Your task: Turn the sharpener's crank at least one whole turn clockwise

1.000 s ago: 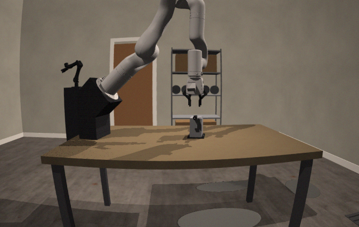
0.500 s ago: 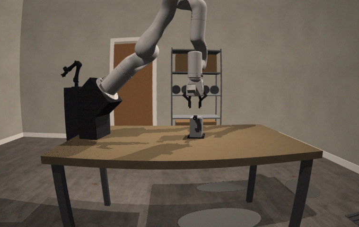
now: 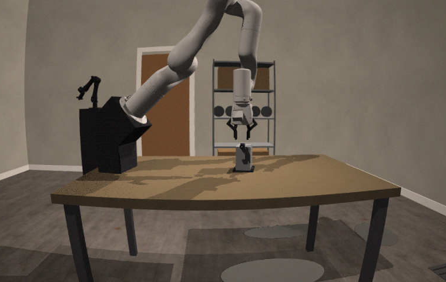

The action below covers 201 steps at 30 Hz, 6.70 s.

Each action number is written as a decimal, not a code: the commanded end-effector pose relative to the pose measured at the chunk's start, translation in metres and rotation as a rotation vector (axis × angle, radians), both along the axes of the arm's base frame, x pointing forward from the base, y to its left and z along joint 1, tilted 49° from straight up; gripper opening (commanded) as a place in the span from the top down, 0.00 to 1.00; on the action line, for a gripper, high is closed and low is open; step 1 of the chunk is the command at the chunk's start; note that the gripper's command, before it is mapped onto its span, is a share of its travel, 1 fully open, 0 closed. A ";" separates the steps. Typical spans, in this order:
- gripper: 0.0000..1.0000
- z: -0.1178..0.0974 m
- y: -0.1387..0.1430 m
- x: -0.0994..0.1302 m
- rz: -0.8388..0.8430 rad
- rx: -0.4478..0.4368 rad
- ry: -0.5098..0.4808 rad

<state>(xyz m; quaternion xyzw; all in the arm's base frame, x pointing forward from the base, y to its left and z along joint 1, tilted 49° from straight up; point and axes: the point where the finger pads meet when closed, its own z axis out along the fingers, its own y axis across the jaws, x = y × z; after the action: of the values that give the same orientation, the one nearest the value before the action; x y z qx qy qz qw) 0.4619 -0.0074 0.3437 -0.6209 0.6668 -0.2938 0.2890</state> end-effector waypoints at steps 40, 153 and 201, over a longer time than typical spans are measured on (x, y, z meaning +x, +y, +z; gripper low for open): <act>0.46 -0.010 -0.001 0.012 0.008 0.007 -0.004; 1.00 -0.033 -0.002 0.039 0.008 0.007 -0.004; 1.00 -0.021 -0.006 0.105 0.008 0.007 -0.004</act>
<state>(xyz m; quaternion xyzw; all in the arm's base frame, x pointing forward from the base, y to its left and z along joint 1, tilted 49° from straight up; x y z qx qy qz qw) 0.5617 -0.0133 0.3252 -0.6218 0.6649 -0.2917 0.2937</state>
